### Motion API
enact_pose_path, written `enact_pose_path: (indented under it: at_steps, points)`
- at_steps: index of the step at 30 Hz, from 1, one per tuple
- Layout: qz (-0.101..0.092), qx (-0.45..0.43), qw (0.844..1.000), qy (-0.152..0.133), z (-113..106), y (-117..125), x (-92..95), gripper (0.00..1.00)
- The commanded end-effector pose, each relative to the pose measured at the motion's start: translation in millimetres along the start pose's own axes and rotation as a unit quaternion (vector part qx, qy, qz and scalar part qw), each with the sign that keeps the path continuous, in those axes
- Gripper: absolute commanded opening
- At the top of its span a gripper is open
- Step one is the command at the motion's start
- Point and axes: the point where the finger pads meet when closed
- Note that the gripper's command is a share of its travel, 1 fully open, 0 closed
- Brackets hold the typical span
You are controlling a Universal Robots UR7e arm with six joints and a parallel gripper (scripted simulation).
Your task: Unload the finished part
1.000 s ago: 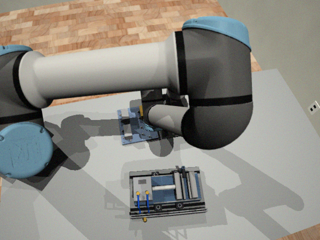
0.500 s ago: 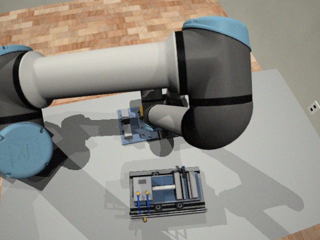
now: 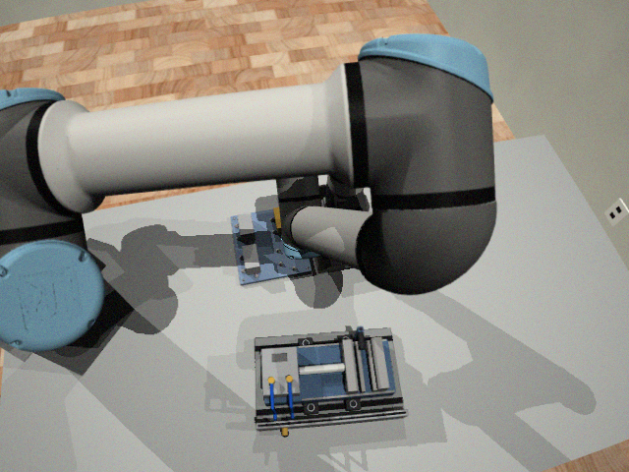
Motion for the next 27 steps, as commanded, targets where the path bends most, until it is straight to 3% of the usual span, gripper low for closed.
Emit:
enact_pose_path:
  at_steps: [1,27]
  points:
    - [0.001,0.0,1.0,0.0,-0.1,-0.5,-0.3,0.0]
    - [0.001,0.0,1.0,0.0,-0.1,-0.6,-9.6,0.0]
Point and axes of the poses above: the point where the finger pads meet when closed, its own x axis back along the fingers, its own y axis across the jaws, z = x × y, and after that the axes turned 9 degrees about x, right-handed
